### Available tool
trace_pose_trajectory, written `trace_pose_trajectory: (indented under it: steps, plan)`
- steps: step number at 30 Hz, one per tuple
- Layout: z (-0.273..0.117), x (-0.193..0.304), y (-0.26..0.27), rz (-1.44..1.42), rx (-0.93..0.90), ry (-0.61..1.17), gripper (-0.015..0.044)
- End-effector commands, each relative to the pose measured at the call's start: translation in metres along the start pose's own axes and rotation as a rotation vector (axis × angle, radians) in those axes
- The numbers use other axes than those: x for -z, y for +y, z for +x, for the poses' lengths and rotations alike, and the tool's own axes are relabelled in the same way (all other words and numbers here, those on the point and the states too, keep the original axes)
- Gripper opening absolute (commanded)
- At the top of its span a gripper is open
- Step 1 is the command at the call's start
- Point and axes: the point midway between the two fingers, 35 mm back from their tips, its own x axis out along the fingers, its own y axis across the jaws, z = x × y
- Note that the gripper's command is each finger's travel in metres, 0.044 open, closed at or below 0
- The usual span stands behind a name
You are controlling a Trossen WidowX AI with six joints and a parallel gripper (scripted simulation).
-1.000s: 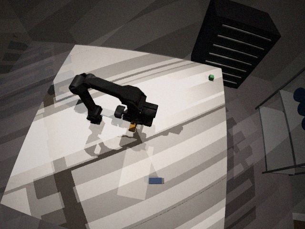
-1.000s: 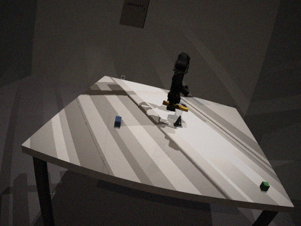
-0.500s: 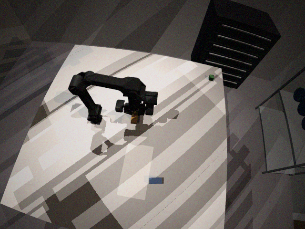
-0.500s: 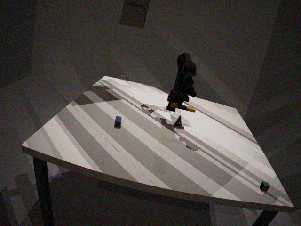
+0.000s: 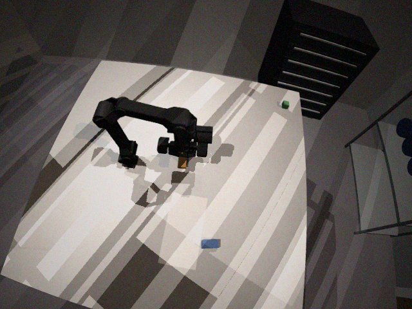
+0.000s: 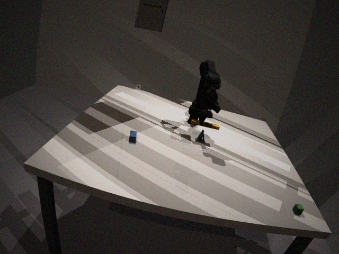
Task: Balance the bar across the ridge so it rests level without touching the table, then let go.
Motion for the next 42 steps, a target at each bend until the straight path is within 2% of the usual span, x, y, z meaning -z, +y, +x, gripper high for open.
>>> trace_pose_trajectory:
  steps: [1,11,42]
  plan:
    - [0.007,0.0,0.0,-0.003,-0.003,0.0,0.0]
    - [0.022,0.001,0.0,-0.004,-0.003,0.0,0.0]
    - [0.023,0.001,0.0,-0.004,-0.003,0.0,0.0]
